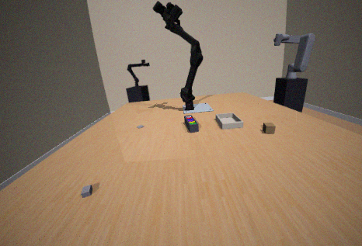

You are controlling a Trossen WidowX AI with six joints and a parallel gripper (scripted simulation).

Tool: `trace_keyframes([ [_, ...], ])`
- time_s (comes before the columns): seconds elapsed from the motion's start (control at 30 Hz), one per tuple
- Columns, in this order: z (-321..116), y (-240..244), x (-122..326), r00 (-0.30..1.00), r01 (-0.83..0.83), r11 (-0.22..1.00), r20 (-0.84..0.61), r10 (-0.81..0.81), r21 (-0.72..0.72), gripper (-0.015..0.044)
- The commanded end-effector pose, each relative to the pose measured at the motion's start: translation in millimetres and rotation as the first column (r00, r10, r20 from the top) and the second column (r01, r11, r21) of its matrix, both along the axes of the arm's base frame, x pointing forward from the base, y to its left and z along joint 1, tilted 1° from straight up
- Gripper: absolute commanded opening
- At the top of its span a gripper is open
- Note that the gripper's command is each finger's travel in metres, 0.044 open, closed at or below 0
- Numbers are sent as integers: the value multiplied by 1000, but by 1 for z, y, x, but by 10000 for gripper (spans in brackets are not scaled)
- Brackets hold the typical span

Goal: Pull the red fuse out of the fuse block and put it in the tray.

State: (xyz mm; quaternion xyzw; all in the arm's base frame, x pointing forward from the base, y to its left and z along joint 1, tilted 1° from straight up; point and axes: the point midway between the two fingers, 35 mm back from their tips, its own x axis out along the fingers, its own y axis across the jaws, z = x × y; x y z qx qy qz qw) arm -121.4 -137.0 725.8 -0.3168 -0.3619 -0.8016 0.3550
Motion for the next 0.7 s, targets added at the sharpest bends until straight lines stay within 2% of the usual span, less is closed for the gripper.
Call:
trace_keyframes([
  [0.0, -24, -56, 10, 997, -66, 978, -15, 70, 196, 68],
  [0.17, -59, -117, 39, 984, -135, 898, -51, 172, 419, 68],
  [0.37, -113, -177, 96, 938, -169, 728, -119, 326, 665, 68],
  [0.67, -204, -218, 208, 766, -86, 435, -220, 605, 897, 68],
])
